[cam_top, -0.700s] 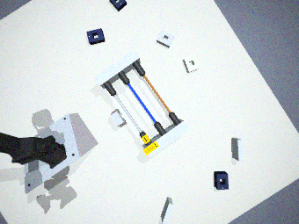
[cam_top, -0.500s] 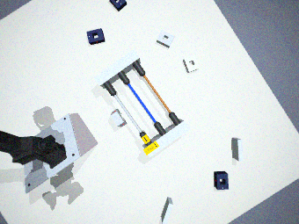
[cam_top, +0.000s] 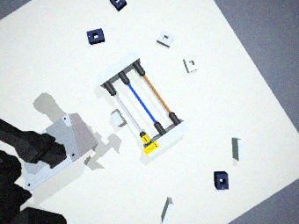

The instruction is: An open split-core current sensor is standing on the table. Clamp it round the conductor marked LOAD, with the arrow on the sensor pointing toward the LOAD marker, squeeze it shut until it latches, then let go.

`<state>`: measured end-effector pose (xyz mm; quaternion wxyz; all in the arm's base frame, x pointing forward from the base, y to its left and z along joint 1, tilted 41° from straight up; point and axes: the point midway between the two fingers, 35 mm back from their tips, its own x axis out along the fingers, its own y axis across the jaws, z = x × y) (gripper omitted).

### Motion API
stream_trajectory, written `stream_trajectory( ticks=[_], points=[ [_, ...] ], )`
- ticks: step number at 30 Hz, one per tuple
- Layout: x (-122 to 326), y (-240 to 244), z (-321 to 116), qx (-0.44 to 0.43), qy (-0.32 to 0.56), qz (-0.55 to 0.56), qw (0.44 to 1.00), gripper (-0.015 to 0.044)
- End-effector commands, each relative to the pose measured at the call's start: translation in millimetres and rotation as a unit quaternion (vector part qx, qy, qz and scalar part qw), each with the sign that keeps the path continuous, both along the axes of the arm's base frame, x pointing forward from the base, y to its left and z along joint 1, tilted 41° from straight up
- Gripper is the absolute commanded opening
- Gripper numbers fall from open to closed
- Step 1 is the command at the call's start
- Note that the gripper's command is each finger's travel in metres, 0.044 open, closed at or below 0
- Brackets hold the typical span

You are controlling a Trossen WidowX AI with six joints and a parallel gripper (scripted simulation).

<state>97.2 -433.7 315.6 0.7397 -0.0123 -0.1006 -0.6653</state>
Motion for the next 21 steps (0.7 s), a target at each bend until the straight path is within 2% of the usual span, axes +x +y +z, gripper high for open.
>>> stream_trajectory(
  ticks=[1, 6, 12, 21],
  points=[
    [63.1, 35.9, 4.9, 0.006, 0.012, 0.089, 0.996, 0.044],
    [130.4, 93.3, 9.9, 0.01, 0.024, 0.2, 0.979, 0.044],
    [190.6, 177.9, 13.4, 0.012, 0.04, 0.333, 0.942, 0.044],
    [231.0, 324.4, 12.8, 0.006, 0.065, 0.529, 0.846, 0.044]
  ],
)
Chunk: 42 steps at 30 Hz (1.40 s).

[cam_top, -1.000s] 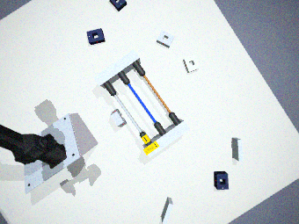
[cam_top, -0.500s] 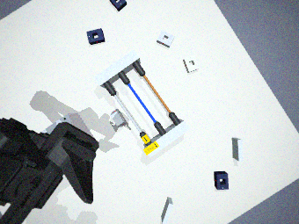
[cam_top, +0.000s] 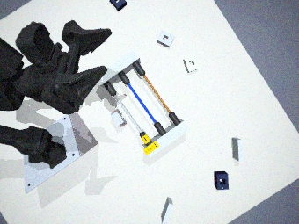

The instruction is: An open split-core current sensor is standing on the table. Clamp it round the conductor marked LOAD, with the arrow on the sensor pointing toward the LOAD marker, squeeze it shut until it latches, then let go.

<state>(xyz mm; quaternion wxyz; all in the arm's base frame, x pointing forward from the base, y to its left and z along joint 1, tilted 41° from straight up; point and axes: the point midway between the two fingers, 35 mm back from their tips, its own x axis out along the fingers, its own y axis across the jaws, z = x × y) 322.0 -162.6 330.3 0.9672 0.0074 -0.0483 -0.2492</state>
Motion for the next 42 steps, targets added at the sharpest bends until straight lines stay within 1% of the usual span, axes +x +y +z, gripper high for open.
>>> stream_trajectory(
  ticks=[1, 5, 7, 13, 15, 21, 27, 31, 35, 39, 42],
  points=[
    [6.7, 70.8, -2.5, -0.006, 0.012, 0.106, 0.994, 0.044],
    [-0.3, 138.7, -5.8, -0.011, 0.021, 0.211, 0.977, 0.044],
    [-5.5, 160.0, -7.2, -0.013, 0.024, 0.245, 0.969, 0.044],
    [-6.2, 162.6, -7.4, -0.014, 0.024, 0.249, 0.968, 0.044],
    [-0.3, 158.6, -17.1, -0.01, 0.043, 0.246, 0.968, 0.044],
    [33.9, 116.6, -107.2, 0.042, 0.198, 0.223, 0.954, 0.044],
    [34.8, 71.4, -202.5, 0.137, 0.331, 0.201, 0.912, 0.044],
    [18.3, 46.9, -262.5, 0.219, 0.399, 0.188, 0.87, 0.044],
    [-9.5, 29.6, -318.8, 0.316, 0.449, 0.176, 0.817, 0.044],
    [-45.9, 22.2, -369.5, 0.427, 0.477, 0.164, 0.75, 0.044],
    [-74.7, 24.1, -400.4, 0.513, 0.48, 0.157, 0.694, 0.044]
  ],
)
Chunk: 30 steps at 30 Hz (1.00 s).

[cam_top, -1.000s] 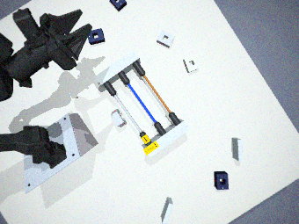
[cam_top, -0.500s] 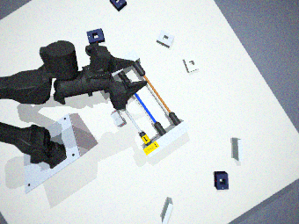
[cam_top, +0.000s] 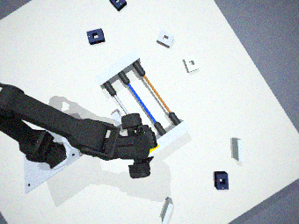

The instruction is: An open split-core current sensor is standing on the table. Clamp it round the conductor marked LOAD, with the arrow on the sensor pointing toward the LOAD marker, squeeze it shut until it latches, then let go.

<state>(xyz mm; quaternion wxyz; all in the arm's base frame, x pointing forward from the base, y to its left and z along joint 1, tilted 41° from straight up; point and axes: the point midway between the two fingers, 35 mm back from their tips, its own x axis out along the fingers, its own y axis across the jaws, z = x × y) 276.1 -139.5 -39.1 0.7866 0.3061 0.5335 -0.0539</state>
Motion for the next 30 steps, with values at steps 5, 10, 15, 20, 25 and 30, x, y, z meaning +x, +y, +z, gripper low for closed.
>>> stream_trajectory(
  ticks=[5, 10, 15, 20, 25, 30],
  points=[
    [-42.0, 3.9, -43.3, 0.127, 0.062, -0.055, 0.988, 0.044],
    [-42.0, 3.9, -43.3, 0.127, 0.062, -0.055, 0.988, 0.044],
    [-42.0, 3.9, -43.3, 0.127, 0.062, -0.055, 0.988, 0.044],
    [-42.0, 3.9, -43.3, 0.127, 0.062, -0.055, 0.988, 0.044],
    [-37.5, 26.2, -37.2, 0.131, 0.065, -0.005, 0.989, 0.044],
    [-36.7, 103.3, -15.7, 0.147, 0.072, 0.164, 0.973, 0.044]
  ],
)
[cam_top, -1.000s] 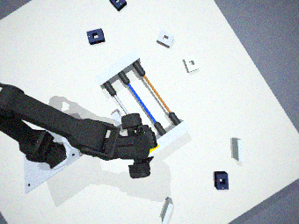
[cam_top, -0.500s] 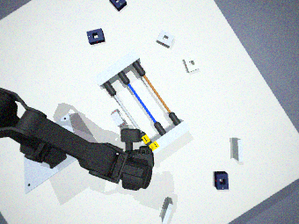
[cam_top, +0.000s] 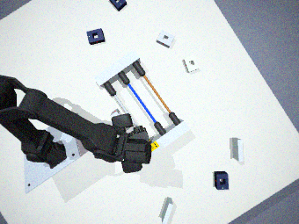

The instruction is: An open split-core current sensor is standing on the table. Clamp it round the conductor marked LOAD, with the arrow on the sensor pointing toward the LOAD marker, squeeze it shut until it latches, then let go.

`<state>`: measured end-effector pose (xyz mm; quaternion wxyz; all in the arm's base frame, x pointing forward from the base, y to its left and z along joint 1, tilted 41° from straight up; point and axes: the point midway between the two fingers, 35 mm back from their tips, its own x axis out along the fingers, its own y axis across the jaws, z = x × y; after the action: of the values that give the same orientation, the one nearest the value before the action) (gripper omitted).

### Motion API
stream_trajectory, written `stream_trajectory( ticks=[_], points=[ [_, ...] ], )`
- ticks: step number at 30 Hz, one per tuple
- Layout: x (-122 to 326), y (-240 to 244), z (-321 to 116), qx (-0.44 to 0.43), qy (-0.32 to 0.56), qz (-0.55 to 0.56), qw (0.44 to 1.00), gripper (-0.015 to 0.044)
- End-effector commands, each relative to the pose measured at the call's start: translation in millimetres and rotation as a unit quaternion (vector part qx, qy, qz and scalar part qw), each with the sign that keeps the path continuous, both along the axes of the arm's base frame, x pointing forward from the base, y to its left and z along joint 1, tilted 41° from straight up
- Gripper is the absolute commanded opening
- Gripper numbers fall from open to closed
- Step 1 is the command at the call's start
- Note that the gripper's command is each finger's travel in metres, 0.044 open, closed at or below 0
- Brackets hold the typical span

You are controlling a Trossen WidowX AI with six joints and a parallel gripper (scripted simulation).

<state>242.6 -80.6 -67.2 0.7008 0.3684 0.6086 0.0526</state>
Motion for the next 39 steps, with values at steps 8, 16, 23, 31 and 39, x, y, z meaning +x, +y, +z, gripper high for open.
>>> stream_trajectory(
  ticks=[8, 16, 23, 31, 39],
  points=[
    [-15.5, 93.4, 27.4, 0.041, -0.015, 0.205, 0.978, 0.044],
    [-14.3, 98.7, 20.3, 0.04, -0.015, 0.205, 0.978, 0.044],
    [-13.3, 105.8, 11.4, 0.04, -0.015, 0.205, 0.978, 0.044],
    [-12.7, 114.5, 1.2, 0.04, -0.015, 0.205, 0.978, 0.044],
    [-13.0, 123.5, -8.5, 0.041, -0.015, 0.205, 0.978, 0.044]
  ],
)
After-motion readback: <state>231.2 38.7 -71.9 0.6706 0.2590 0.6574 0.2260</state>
